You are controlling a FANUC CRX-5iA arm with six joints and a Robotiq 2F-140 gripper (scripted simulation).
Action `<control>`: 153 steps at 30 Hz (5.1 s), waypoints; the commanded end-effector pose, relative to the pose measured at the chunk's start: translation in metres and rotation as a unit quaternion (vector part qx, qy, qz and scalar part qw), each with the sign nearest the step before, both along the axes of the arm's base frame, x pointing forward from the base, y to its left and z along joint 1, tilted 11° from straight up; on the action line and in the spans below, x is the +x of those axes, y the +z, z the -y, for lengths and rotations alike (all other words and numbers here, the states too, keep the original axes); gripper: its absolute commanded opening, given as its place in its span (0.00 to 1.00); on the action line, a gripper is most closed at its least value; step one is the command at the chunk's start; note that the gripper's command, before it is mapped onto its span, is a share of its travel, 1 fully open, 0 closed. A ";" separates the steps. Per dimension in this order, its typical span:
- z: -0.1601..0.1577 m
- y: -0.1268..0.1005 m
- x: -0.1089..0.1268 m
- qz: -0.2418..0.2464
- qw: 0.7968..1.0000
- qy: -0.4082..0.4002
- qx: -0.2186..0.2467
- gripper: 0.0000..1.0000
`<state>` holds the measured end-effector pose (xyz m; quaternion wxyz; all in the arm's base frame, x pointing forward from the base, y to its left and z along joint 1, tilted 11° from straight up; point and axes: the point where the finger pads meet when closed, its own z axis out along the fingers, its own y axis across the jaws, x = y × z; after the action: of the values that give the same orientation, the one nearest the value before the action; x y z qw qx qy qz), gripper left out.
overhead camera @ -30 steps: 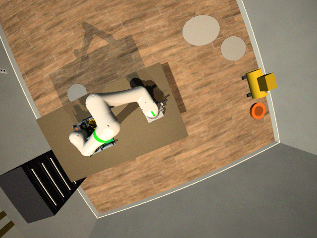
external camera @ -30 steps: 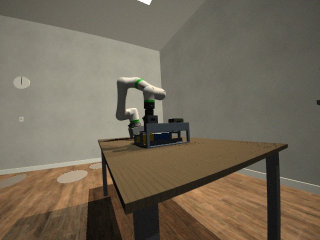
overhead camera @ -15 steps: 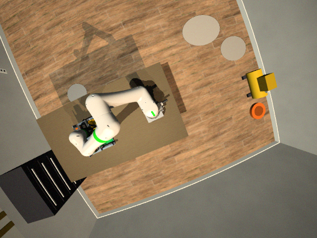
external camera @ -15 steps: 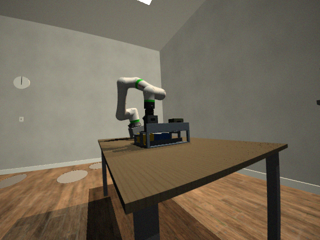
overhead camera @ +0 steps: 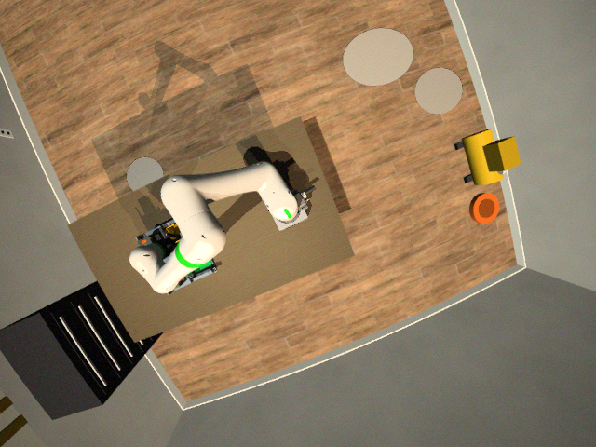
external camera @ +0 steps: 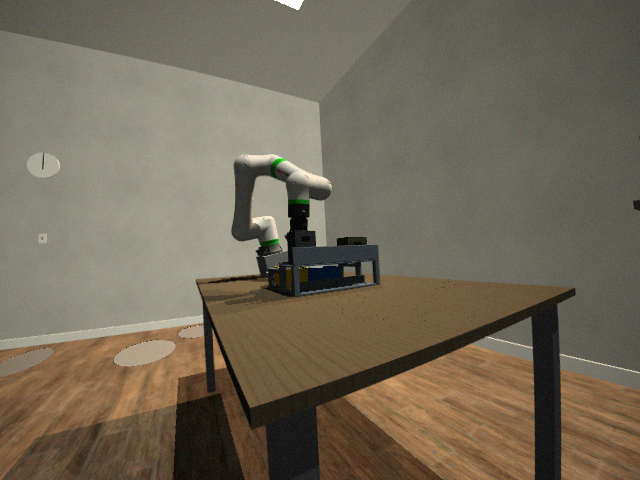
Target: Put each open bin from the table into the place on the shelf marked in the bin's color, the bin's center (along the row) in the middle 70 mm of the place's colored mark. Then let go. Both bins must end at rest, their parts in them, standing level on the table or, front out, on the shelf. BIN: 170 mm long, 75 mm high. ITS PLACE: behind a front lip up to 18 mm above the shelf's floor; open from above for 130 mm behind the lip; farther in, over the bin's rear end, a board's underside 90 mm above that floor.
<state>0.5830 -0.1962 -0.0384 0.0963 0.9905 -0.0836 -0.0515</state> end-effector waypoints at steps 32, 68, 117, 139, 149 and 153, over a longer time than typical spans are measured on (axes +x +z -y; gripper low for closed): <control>0.000 -0.002 -0.001 0.015 1.000 0.003 -0.002 0.00; 0.000 -0.002 -0.001 0.015 1.000 0.003 -0.002 0.06; -0.002 0.007 -0.001 0.015 1.000 0.003 -0.002 0.06; -0.007 0.033 0.000 0.015 1.000 0.003 -0.002 0.06; -0.010 0.052 0.000 0.015 1.000 0.003 -0.002 0.06; -0.011 0.055 0.000 0.015 1.000 0.003 -0.002 0.06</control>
<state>0.5832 -0.1854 0.0150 0.0976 0.9912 -0.0822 -0.0363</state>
